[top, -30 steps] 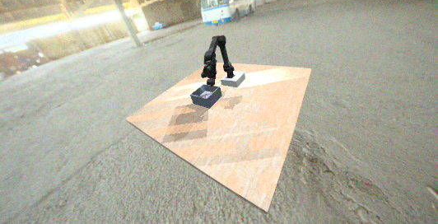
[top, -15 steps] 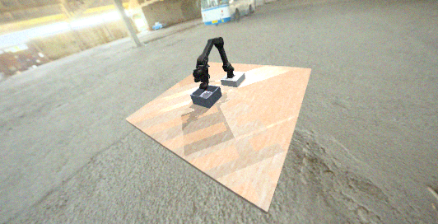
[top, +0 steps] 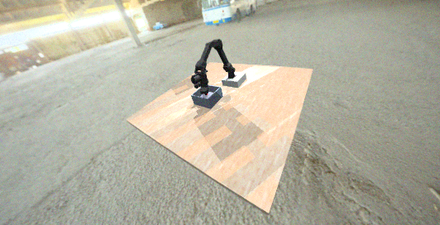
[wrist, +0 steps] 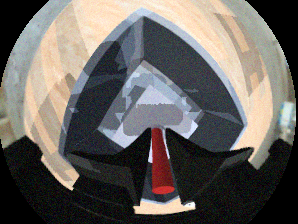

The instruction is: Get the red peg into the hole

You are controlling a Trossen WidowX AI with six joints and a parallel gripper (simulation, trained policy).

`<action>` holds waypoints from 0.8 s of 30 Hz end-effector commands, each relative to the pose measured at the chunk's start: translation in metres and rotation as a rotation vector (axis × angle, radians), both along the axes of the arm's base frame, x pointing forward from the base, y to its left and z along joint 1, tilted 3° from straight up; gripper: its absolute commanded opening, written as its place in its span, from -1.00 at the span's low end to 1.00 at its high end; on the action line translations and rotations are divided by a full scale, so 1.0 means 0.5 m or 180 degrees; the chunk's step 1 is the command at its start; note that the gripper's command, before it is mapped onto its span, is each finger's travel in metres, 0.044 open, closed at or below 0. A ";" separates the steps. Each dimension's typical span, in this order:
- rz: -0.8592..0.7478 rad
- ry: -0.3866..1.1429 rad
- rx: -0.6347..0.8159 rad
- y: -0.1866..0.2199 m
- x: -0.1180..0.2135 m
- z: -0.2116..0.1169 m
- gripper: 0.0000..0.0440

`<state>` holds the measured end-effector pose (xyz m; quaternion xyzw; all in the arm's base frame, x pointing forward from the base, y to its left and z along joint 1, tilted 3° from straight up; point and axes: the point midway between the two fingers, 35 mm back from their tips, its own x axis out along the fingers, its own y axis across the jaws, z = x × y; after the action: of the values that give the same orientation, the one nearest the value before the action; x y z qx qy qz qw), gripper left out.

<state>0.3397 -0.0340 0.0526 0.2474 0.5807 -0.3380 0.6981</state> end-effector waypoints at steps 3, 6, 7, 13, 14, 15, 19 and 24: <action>0.0114 0.0082 0.0088 -0.009 0.007 -0.021 -0.24; 0.0139 0.0086 0.0126 -0.014 0.021 -0.016 0.07; 0.0143 0.0083 0.0140 -0.015 0.026 -0.014 0.19; 0.0176 0.0000 0.0269 -0.016 0.070 0.012 0.91; 0.0183 -0.0016 0.0293 -0.015 0.078 0.016 1.00; 0.0193 -0.0031 0.0317 -0.015 0.085 0.021 1.00; 0.0237 -0.0122 0.0439 -0.005 0.116 0.042 1.00; 0.0338 -0.0260 0.0537 0.007 0.154 0.069 1.00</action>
<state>0.3753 -0.0435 0.0645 0.2574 0.6315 -0.2827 0.6746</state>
